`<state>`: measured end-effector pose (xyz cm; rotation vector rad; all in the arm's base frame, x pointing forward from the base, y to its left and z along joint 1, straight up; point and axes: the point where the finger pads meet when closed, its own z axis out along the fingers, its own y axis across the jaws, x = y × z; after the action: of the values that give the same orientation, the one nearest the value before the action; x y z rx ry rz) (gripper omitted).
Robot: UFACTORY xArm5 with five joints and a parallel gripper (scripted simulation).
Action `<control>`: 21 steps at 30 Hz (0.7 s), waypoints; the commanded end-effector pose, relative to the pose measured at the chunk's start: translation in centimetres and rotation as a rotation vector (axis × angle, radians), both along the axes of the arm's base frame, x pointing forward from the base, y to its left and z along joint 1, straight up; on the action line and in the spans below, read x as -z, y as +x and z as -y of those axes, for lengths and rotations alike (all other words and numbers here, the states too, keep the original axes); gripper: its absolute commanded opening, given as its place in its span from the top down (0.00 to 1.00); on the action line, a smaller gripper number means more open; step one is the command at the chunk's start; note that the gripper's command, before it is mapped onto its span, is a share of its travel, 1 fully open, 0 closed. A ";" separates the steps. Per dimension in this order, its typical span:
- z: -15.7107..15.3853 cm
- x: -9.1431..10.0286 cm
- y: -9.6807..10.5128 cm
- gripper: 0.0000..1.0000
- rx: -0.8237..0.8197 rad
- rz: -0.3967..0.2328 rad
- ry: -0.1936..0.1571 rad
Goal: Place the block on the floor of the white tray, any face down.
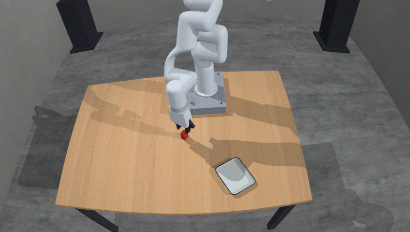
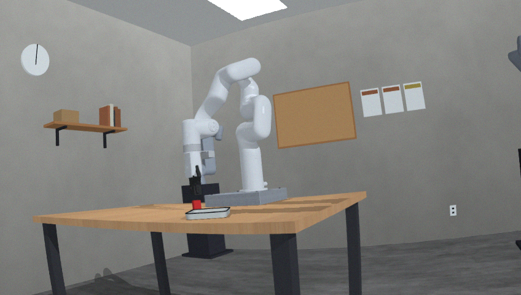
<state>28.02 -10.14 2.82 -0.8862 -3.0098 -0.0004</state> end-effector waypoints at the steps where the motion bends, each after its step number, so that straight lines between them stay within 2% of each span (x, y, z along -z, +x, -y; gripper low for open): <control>1: 0.1 0.3 0.1 0.50 0.000 0.003 -0.001; 21: 0.2 1.7 0.1 0.50 0.000 0.003 -0.001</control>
<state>28.02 -10.29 1.05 -0.8861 -3.0098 -0.0004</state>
